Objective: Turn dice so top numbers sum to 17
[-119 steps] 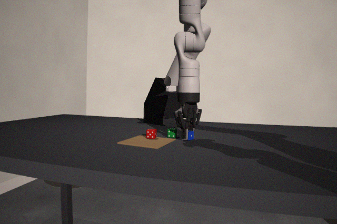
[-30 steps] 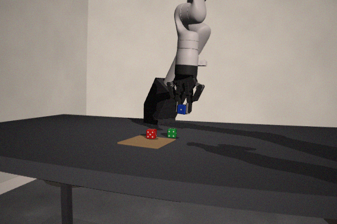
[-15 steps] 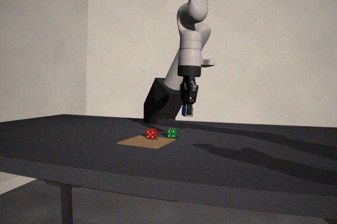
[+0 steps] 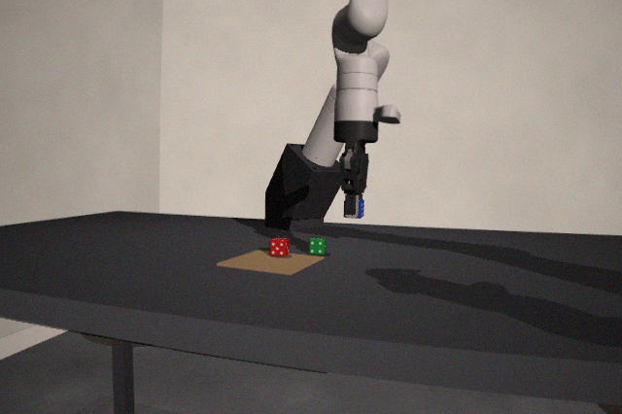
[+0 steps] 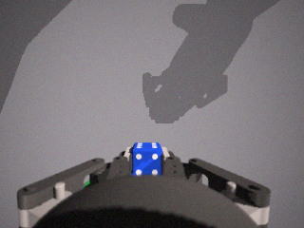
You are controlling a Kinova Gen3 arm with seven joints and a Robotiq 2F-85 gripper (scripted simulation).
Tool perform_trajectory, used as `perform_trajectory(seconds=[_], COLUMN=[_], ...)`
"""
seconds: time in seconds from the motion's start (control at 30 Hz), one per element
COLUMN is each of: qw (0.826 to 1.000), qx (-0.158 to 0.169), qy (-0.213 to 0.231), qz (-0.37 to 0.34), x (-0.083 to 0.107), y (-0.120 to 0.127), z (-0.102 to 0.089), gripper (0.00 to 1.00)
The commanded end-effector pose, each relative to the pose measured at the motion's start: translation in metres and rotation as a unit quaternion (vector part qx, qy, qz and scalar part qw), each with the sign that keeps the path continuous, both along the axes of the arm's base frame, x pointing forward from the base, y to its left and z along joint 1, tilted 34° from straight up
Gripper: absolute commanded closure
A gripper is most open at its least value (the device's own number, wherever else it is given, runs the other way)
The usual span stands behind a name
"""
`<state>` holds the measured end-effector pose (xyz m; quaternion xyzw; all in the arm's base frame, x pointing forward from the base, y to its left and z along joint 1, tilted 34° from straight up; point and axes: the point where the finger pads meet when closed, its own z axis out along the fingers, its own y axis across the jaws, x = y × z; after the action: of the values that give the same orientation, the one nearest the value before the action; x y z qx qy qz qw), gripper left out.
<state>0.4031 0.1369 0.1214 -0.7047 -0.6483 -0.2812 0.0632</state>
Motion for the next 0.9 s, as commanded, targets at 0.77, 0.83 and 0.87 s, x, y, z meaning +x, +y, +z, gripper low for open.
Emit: perform_trajectory(seconds=[0.77, 0.83, 0.87], qw=[0.999, 0.999, 0.999], qx=[0.023, 0.026, 0.028], qy=[0.021, 0.021, 0.021], qz=[-0.044, -0.043, -0.042], x=[0.0056, 0.0055, 0.0054], y=[0.0061, 0.0061, 0.0060], z=[0.0044, 0.0038, 0.0035], gripper=[0.74, 0.74, 0.74])
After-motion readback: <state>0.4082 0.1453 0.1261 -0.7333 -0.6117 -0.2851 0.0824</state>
